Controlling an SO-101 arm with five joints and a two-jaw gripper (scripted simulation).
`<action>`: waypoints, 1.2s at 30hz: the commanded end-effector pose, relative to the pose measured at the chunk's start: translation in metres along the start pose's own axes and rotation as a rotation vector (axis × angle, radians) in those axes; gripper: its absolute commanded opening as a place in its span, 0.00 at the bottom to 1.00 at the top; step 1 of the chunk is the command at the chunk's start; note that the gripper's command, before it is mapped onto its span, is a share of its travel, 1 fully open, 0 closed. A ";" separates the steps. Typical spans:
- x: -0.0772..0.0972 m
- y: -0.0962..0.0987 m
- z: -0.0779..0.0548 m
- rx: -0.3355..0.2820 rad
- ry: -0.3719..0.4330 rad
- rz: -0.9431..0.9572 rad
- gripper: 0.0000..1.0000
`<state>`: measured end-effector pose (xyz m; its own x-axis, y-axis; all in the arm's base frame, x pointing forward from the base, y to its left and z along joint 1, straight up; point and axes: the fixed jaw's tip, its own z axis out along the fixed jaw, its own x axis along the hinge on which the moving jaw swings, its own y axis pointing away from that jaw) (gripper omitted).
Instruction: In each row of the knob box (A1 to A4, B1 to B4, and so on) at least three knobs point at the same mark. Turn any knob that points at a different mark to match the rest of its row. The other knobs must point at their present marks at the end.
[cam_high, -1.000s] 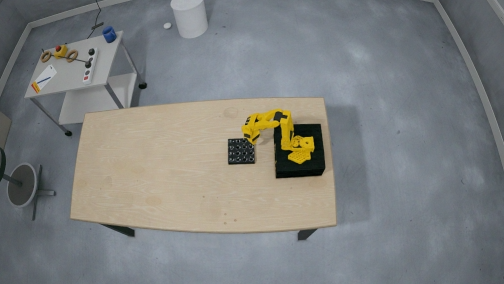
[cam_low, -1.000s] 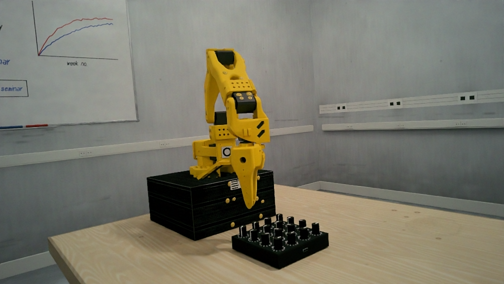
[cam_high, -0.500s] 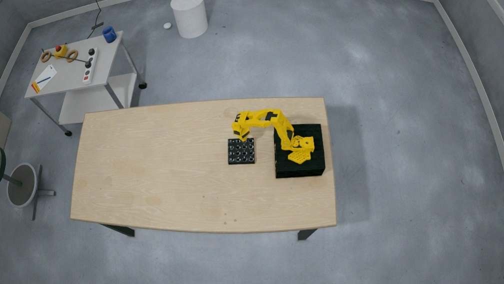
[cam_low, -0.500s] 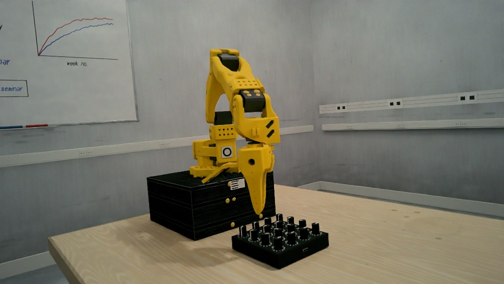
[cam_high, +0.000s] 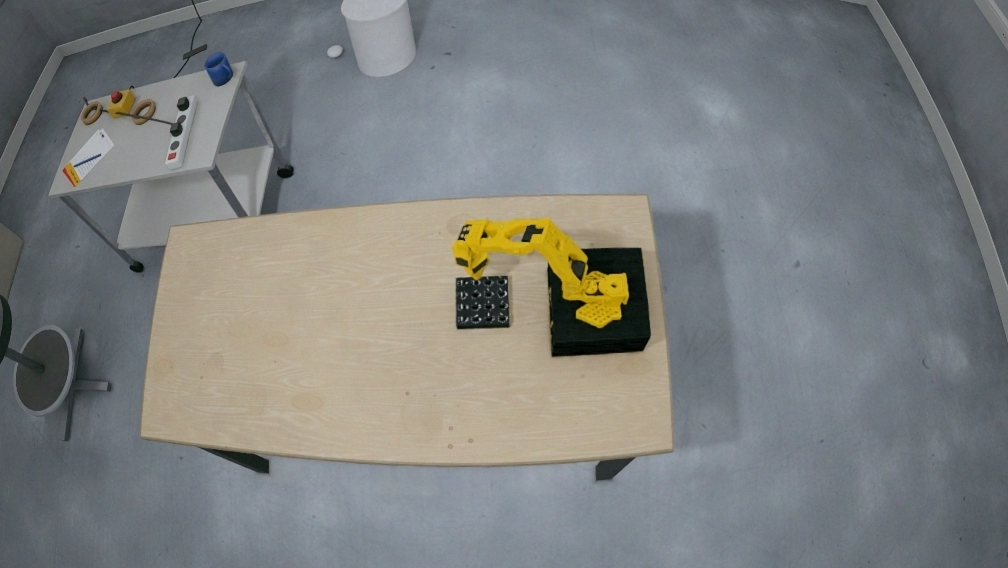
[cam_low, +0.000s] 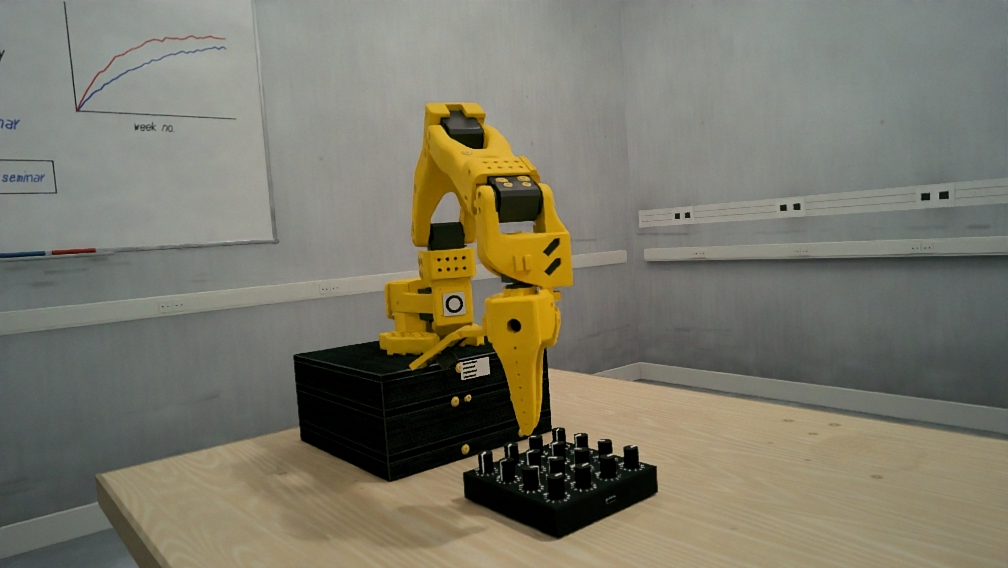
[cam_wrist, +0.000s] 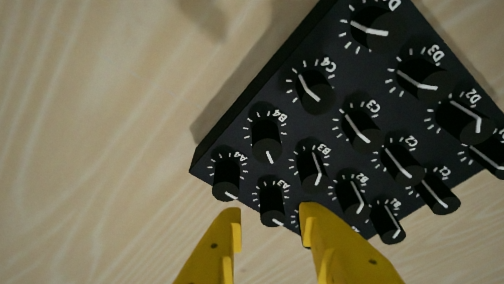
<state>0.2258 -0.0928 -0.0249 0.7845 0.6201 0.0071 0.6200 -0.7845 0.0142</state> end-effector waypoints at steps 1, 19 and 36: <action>-0.002 -0.001 0.002 0.016 -0.008 -0.002 0.10; -0.002 -0.001 0.003 0.016 -0.008 -0.002 0.10; -0.002 -0.001 0.015 0.016 -0.008 -0.002 0.10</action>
<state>0.2244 -0.0923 -0.0348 0.7845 0.6201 0.0001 0.6201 -0.7845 0.0023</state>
